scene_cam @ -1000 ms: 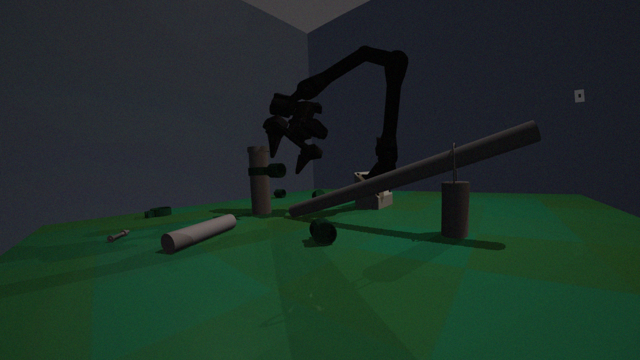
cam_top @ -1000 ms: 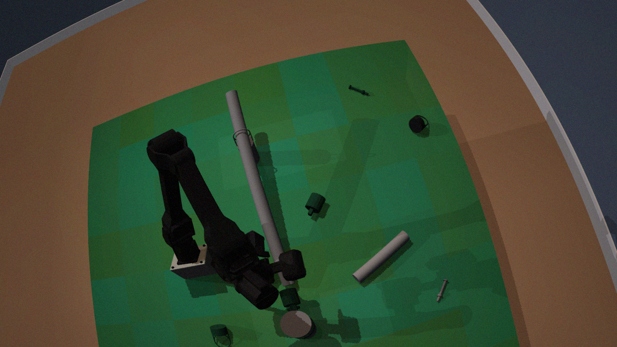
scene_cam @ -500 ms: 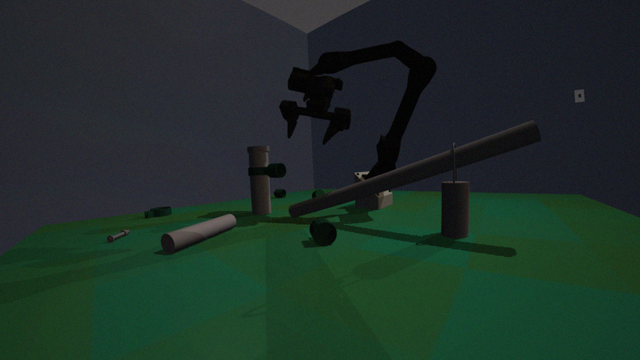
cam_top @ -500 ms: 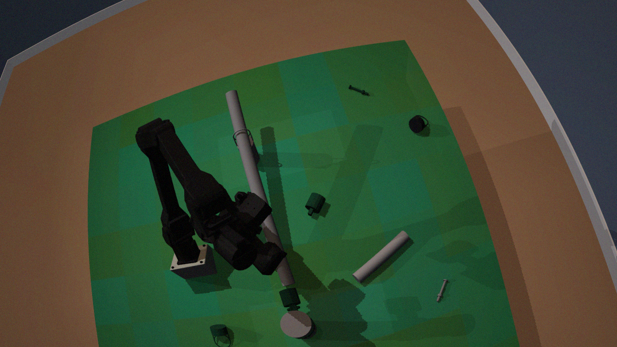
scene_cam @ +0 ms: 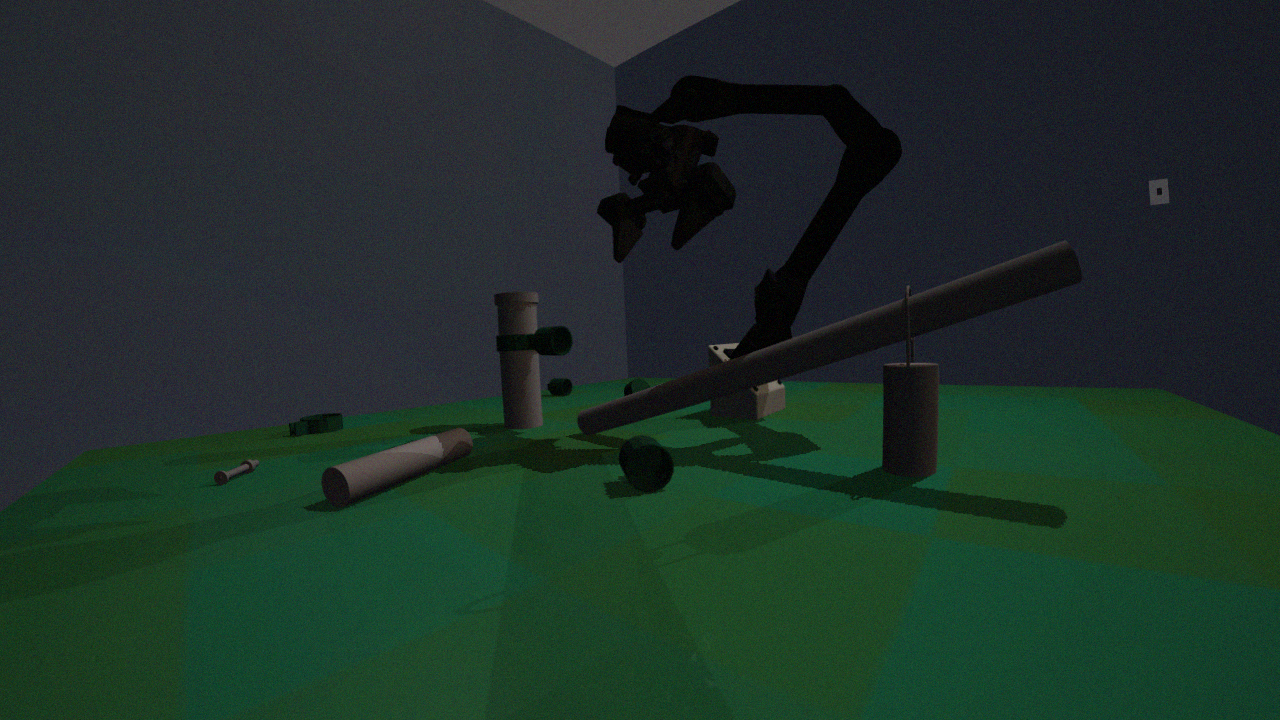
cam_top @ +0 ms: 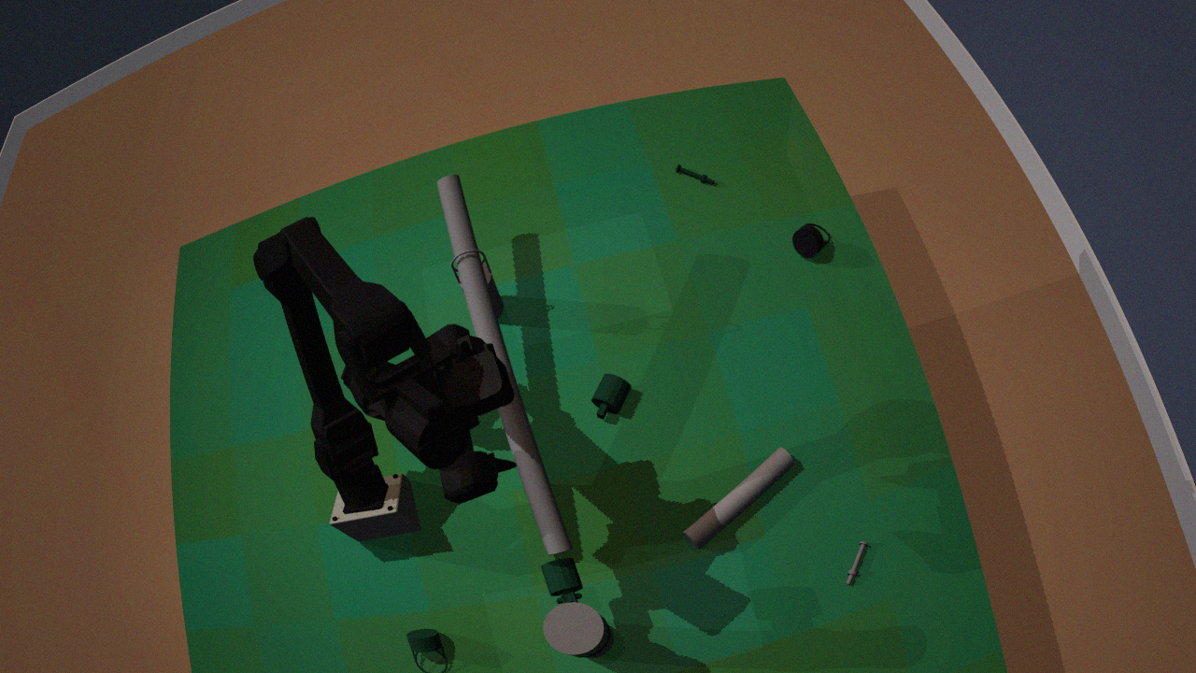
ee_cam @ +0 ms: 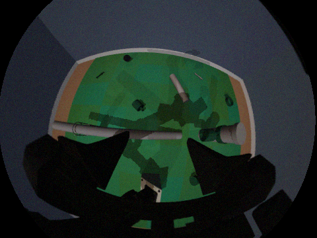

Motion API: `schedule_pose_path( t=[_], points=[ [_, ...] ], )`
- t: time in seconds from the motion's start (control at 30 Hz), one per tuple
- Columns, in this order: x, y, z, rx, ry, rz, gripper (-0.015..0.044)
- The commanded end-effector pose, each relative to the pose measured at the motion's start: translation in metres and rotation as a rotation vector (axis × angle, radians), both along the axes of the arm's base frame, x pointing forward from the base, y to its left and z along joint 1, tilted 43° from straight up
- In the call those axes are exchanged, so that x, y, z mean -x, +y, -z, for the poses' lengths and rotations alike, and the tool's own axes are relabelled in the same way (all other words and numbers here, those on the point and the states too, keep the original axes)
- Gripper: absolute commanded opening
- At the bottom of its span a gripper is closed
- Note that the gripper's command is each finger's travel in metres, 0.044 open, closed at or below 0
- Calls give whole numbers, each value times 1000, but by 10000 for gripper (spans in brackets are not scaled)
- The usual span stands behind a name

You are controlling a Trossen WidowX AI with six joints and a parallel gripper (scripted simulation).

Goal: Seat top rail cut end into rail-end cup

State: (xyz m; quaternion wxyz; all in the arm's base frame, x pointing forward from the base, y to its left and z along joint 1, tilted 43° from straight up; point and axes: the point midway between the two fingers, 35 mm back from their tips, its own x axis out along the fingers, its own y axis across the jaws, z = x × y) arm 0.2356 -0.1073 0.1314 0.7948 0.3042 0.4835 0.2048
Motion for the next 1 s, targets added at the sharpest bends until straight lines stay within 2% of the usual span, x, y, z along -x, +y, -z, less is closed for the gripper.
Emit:
schedule_pose_path(
  t=[0.0, 0.27, 0.5, 0.57, 0.97],
  points=[
    [-2, 5, 3, -54, 105, 50, 440],
    [-12, 35, 30, -264, 729, 378, 440],
    [-16, 63, 53, -293, 1255, 751, 440],
    [-16, 66, 55, -288, 1302, 793, 440],
    [-16, 67, 57, -288, 1302, 793, 440]
  ],
)
